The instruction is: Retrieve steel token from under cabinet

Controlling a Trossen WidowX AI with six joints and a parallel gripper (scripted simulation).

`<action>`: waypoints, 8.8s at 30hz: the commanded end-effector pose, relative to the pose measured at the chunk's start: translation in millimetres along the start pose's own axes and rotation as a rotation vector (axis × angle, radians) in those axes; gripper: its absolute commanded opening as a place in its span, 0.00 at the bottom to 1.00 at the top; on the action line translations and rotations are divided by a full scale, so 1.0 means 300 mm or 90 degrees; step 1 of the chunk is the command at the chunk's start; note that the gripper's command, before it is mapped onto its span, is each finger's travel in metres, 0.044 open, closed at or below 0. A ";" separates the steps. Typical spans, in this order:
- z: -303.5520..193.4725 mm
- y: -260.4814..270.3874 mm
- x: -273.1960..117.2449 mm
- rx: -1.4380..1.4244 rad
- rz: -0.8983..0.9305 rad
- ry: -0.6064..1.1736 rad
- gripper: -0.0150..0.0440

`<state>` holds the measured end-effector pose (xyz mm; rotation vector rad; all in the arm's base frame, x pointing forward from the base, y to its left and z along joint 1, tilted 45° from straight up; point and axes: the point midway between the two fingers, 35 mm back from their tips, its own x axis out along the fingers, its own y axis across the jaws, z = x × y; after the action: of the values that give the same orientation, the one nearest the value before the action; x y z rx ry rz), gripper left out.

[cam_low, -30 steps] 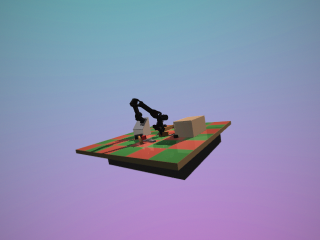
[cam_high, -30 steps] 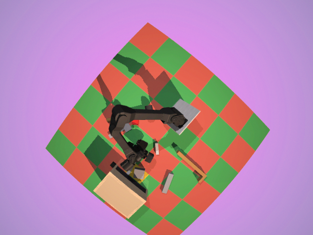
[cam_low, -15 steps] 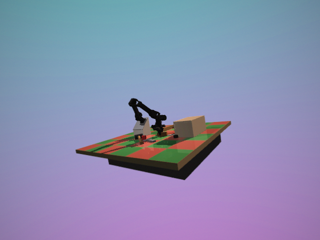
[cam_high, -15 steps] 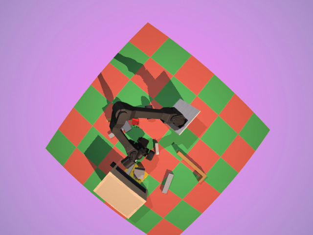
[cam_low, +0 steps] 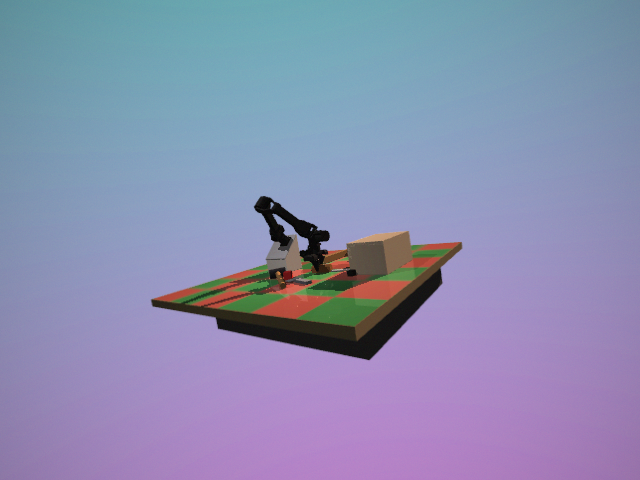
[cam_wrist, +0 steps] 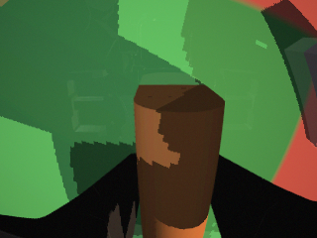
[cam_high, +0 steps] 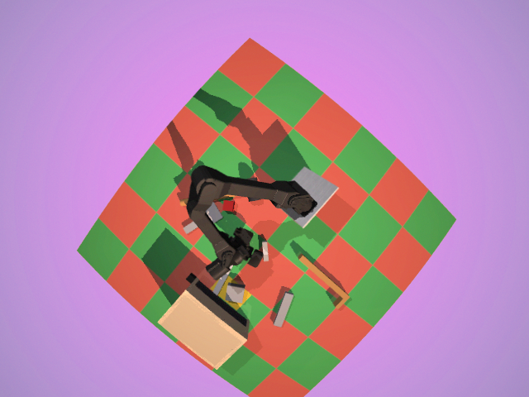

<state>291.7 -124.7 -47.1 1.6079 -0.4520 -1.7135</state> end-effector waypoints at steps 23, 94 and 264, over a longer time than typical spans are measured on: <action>0.114 0.006 0.004 -0.006 -0.003 -0.004 0.25; 0.175 0.028 -0.232 -0.026 -0.004 -0.004 0.71; 0.176 0.016 -0.243 -0.861 -0.006 0.000 0.71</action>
<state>238.6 -87.9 15.4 0.6134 0.6180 -1.4329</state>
